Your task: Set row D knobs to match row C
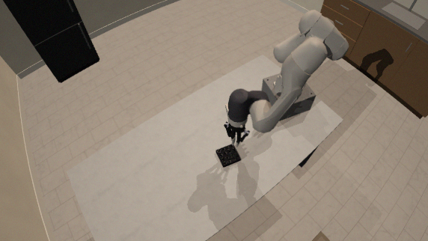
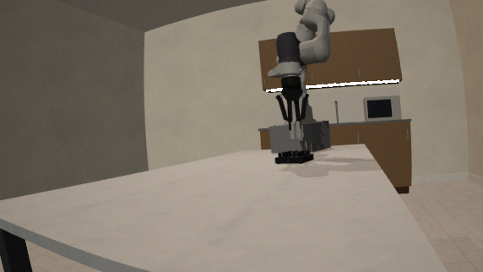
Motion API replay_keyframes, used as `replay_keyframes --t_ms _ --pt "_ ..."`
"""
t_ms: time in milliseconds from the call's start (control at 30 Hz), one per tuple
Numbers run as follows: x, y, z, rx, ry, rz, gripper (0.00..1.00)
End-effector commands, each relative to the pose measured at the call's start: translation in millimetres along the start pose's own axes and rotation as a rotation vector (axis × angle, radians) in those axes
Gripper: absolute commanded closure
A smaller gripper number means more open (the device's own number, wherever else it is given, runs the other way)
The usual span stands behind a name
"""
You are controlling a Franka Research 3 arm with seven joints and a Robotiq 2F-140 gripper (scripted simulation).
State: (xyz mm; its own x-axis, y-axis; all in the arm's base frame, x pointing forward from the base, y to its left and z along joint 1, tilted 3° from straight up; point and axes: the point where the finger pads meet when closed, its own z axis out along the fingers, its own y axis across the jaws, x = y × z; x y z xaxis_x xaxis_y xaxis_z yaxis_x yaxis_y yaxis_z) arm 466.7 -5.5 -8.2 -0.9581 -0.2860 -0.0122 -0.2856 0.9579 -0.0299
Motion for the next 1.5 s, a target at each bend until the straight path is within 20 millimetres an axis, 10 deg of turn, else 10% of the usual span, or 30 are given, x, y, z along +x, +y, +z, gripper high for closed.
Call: replay_keyframes --t_ms 0,1467 --pt "-1.2 -2.9 -1.2 0.007 -0.012 -0.156 0.88" --pt "-6.7 -1.7 -7.1 0.014 -0.027 -0.531 0.88"
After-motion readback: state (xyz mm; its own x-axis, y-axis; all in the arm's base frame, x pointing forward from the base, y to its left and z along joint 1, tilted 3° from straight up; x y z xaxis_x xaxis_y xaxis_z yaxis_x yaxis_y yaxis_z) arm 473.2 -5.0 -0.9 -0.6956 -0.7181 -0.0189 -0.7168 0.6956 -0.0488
